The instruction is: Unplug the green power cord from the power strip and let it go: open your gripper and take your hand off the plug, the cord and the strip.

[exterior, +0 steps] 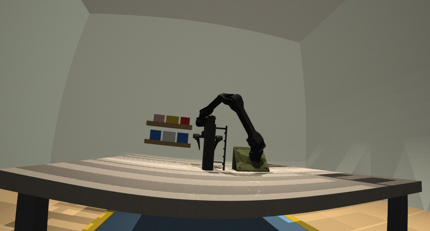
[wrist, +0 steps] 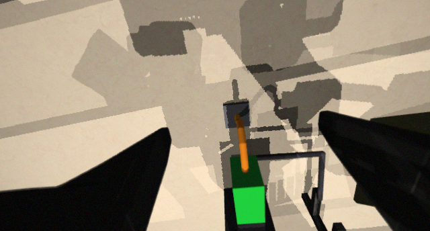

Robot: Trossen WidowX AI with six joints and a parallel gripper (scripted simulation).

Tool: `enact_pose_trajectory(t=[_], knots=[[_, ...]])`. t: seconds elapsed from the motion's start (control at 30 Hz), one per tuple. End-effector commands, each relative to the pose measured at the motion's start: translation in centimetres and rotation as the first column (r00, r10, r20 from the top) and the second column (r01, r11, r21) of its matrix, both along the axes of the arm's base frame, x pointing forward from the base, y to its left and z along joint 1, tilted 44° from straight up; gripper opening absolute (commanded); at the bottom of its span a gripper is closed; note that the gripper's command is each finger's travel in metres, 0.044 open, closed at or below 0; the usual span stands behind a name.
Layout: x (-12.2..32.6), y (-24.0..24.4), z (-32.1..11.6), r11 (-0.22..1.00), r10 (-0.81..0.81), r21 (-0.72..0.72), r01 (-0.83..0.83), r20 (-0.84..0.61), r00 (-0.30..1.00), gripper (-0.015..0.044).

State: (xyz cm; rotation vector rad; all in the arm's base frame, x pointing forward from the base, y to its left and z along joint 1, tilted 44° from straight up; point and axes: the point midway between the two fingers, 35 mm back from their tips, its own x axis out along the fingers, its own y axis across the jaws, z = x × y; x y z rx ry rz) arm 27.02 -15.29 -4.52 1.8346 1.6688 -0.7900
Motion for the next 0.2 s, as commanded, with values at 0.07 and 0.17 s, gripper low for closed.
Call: enact_pose_trajectory(t=[0.07, 0.17], knots=[[-0.08, 0.00, -0.04, 1.000, 0.006, -0.001, -0.006, -0.002, 1.000, 0.0440], [-0.08, 0.00, -0.04, 1.000, 0.006, -0.001, -0.006, -0.002, 1.000, 0.0440]])
